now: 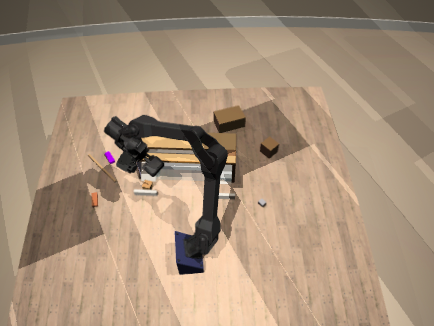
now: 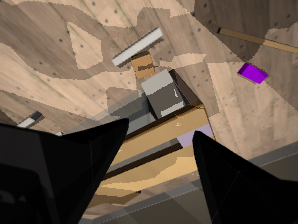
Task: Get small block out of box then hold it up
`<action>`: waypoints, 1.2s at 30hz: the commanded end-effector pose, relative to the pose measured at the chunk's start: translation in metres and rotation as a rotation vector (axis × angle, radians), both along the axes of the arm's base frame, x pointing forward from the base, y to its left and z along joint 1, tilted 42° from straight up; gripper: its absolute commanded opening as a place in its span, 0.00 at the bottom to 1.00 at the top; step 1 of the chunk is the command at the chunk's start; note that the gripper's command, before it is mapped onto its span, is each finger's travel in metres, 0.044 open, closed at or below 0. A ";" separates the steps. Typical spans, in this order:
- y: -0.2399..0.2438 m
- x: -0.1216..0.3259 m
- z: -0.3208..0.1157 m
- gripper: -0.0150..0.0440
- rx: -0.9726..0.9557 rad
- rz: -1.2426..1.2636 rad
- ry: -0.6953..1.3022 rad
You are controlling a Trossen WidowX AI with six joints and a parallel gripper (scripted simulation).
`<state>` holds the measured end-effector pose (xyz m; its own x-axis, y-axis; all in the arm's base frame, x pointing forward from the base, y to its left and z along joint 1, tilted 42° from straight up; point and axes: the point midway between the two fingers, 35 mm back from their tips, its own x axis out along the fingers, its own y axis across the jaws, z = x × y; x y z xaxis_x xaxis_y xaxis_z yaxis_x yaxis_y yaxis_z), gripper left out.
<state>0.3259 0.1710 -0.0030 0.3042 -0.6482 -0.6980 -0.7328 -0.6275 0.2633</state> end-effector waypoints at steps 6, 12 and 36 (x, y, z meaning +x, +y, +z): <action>0.005 -0.005 -0.002 0.74 -0.278 0.461 0.387; 0.005 -0.005 -0.002 0.74 -0.278 0.461 0.387; -0.062 -0.012 -0.079 0.74 -0.280 0.461 0.386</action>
<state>0.3157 0.1165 -0.0770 0.3594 -0.6786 -0.6406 -0.2320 -0.7299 0.6430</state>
